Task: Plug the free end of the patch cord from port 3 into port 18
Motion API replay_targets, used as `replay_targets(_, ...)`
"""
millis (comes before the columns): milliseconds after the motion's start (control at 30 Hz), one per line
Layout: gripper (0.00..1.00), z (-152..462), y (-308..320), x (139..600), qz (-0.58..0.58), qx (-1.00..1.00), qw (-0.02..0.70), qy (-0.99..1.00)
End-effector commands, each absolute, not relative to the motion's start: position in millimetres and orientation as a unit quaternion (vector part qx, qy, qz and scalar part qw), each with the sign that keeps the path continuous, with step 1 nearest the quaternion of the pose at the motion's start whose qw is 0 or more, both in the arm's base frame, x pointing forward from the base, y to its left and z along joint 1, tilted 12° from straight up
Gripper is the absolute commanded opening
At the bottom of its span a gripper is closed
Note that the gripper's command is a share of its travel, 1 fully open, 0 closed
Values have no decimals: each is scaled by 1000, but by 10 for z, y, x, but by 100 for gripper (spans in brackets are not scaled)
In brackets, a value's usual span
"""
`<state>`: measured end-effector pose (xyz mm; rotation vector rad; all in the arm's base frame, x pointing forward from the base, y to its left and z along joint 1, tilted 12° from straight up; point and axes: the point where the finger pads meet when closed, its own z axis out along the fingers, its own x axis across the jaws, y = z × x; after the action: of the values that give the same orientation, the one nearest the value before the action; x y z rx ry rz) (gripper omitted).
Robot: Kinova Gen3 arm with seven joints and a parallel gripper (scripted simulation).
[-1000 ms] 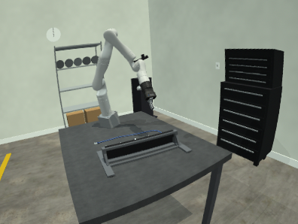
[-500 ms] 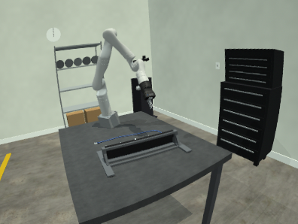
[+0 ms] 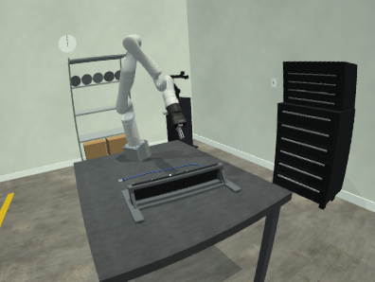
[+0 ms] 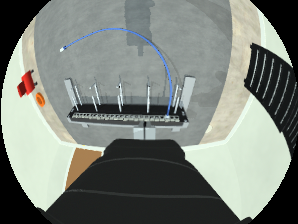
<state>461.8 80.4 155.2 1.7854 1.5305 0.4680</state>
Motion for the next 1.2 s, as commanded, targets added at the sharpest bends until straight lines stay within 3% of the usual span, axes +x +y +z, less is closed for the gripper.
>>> replay_targets(0,0,1614,679,4600,184,698,365,588)
replay_targets(1167,0,1614,378,4583,184,698,365,588)
